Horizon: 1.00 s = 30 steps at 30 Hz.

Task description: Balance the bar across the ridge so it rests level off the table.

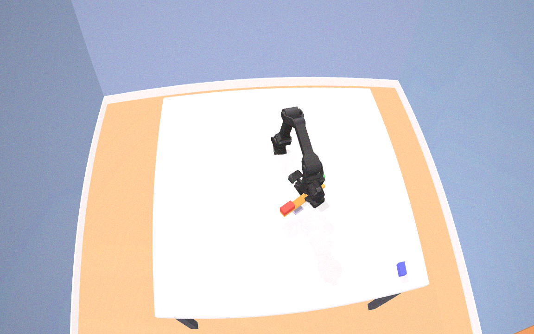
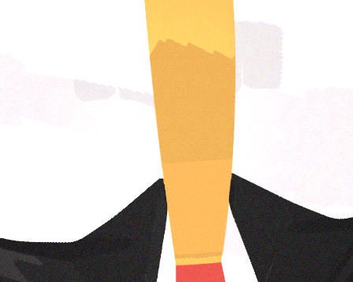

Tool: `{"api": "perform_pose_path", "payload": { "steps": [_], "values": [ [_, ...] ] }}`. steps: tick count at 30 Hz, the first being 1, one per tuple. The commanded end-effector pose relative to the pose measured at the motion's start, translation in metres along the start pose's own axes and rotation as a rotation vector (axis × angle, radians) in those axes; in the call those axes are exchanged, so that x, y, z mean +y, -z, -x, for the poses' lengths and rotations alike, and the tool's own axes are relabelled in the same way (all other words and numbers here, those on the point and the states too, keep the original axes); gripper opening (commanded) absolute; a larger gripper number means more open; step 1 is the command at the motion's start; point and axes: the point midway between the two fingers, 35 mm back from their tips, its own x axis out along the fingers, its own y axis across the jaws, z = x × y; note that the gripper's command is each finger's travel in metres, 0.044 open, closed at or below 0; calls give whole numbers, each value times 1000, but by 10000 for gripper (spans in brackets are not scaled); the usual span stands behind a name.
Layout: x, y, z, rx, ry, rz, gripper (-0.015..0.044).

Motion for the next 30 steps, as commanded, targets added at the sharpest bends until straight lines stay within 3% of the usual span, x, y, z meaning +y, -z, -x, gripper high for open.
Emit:
{"api": "perform_pose_path", "payload": {
  "steps": [1,30],
  "values": [
    [0,0,-1,0,1,6,0],
    [0,0,-3,0,1,6,0]
  ]
}}
